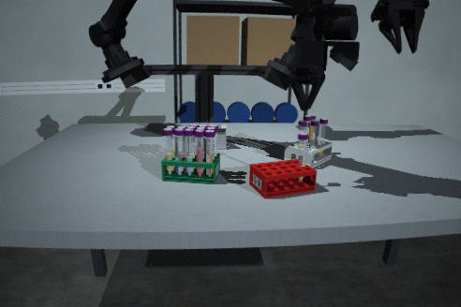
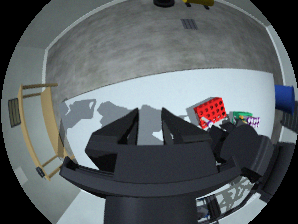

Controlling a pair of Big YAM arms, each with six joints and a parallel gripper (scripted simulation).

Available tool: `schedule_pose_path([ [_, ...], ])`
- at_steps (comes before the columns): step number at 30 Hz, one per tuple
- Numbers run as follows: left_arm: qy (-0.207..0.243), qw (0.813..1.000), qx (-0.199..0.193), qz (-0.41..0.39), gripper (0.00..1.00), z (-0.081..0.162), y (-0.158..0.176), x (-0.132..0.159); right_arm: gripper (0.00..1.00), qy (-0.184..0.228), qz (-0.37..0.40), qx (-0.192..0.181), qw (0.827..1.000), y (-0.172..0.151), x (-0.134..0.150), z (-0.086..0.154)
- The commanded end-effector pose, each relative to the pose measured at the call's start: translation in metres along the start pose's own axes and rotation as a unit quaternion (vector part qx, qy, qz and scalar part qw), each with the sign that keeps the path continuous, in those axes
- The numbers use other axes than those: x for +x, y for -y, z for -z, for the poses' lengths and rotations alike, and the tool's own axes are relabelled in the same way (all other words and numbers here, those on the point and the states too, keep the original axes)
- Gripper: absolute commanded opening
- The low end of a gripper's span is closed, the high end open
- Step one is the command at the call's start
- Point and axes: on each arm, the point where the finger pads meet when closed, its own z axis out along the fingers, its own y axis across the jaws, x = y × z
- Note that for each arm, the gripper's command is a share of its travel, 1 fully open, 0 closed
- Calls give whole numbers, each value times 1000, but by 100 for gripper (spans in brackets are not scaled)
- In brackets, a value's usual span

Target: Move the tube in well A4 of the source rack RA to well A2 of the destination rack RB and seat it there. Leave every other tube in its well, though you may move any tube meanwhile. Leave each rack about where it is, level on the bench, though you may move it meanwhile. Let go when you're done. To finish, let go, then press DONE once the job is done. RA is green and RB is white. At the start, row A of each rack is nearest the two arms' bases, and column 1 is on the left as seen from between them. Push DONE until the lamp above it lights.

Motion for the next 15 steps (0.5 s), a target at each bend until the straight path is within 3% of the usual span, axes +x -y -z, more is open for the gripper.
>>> schedule_pose_path([
  [1, 16, 1000, -5, 7, 30, 8, -8, -15, 30, 4, -3, 2, 1000, 4, -10, 6],
  [4, 16, 1000, -5, 7, 30, 8, -8, -15, 30, -14, 3, -1, 1000, -2, 6, 1],
  [6, 16, 1000, -5, 7, 30, 8, -8, -15, 30, 7, -3, 3, 1000, 6, 0, 26],
  [14, 16, 1000, -5, 7, 30, 8, -8, -15, 30, 14, -5, 5, 1000, 4, -2, 29],
  [15, 16, 1000, -5, 7, 30, 8, -8, -15, 30, -12, 3, 0, 1000, -6, 6, -11],
])
